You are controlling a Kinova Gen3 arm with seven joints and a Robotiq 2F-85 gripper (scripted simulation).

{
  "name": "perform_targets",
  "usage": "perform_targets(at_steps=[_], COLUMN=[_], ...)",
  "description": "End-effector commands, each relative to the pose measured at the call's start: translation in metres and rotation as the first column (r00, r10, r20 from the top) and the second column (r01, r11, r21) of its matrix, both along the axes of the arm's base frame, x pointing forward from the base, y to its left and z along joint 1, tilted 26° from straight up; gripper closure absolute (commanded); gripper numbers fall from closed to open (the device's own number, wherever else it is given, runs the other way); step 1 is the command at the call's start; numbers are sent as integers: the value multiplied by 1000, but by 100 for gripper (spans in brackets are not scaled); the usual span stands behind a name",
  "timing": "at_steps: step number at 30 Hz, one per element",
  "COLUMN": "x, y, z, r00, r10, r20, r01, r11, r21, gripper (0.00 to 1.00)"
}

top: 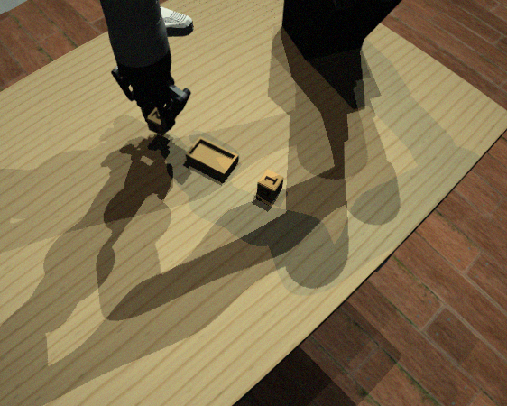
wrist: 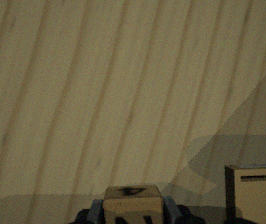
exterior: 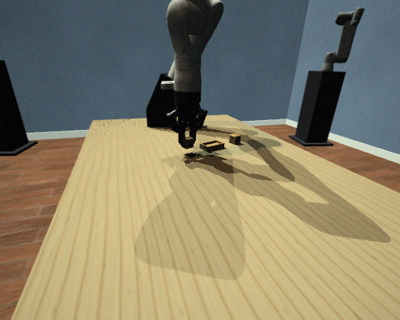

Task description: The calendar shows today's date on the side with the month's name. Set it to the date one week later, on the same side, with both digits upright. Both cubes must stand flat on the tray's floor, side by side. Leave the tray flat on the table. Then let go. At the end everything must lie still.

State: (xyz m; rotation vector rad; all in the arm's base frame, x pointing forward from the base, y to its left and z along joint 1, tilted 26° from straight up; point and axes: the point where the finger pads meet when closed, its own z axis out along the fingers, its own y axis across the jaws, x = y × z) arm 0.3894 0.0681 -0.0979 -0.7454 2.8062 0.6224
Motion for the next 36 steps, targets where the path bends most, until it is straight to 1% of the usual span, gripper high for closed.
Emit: perform_targets(at_steps=[1,8,13,20,29,31,33,36], x=[3,1,-1,-1,-1,-4,-4,-18], y=[-11,-27,-35,-38,-38,-32,-32,-9], z=[11,45,62,68,68,72,72,86], r00=[1000,1000,1000,1000,1000,1000,1000,1000], r10=[-15,-15,-15,-15,-15,-14,-14,-13], r20=[7,7,7,7,7,7,7,9], r01=[15,15,15,15,15,14,14,13], r11=[1000,1000,1000,1000,1000,1000,1000,1000], r21=[-2,-2,-2,-2,-2,-3,-3,-4], gripper=[74,74,74,74,74,74,74,74])
